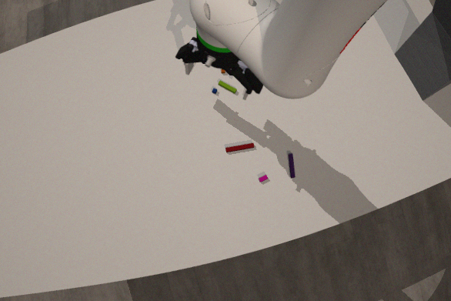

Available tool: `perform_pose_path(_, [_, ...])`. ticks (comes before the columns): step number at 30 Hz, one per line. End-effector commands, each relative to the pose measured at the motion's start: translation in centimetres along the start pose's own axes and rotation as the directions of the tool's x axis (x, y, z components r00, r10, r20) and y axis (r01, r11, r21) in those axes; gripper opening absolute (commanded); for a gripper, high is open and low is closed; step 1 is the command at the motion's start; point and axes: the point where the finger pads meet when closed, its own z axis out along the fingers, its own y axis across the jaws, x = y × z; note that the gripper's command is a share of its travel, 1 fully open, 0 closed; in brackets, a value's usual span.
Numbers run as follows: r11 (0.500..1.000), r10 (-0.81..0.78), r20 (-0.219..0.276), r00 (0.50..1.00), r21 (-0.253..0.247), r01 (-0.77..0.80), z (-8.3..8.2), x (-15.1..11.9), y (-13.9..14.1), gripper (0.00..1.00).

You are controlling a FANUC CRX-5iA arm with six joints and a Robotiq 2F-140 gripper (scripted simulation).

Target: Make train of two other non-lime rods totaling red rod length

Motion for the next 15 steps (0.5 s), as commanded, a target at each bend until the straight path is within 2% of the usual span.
perform_pose_path(1, [0.997, -0.016, 0.024, 1.000, -0.073, 0.018, -0.20, 0.64, -1.36, 1.00])
perform_pose_path(2, [0.997, -0.016, 0.024, 1.000, -0.073, 0.018, -0.20, 0.64, -1.36, 1.00])
perform_pose_path(3, [0.997, -0.016, 0.024, 1.000, -0.073, 0.018, -0.20, 0.64, -1.36, 0.15])
perform_pose_path(15, [0.997, -0.016, 0.024, 1.000, -0.073, 0.018, -0.20, 0.64, -1.36, 0.15])
